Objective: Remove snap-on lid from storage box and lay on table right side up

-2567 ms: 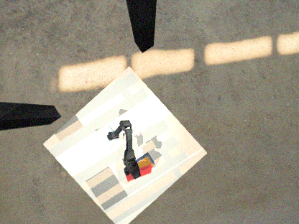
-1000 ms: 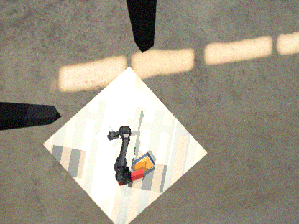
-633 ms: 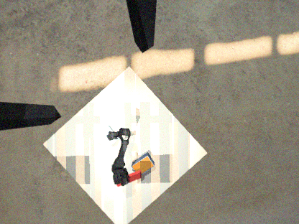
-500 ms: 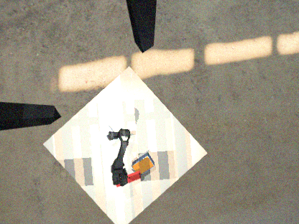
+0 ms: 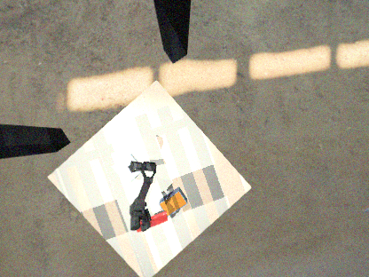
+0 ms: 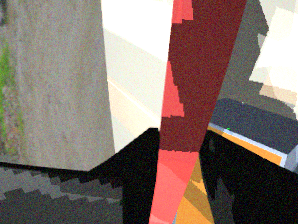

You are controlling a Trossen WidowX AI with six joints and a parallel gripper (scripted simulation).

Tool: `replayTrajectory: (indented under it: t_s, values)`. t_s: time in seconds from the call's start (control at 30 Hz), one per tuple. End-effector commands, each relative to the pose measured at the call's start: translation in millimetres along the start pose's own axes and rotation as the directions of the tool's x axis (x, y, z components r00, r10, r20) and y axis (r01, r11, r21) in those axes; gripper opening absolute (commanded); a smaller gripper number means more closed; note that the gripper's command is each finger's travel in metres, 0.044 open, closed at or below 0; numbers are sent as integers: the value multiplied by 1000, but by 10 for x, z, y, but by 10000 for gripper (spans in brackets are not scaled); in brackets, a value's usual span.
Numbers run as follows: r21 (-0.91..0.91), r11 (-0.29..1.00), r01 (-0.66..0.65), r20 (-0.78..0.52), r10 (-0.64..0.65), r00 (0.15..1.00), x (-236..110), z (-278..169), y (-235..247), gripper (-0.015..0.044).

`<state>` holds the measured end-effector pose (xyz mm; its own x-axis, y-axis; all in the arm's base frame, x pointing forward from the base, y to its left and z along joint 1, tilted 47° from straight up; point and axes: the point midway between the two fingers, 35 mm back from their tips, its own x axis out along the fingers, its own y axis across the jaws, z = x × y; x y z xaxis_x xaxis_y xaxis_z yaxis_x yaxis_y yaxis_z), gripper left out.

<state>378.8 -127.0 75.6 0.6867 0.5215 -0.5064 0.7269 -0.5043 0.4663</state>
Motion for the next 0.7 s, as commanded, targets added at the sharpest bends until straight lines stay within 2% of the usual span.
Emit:
replayTrajectory:
  t_s: [0.0, 0.67]
  values:
    - [-12, 1000, -8, -1, 8, 1000, -16, 72, 38, 0]
    - [-14, 1000, -8, 0, 8, 1000, -26, 471, 38, 0]
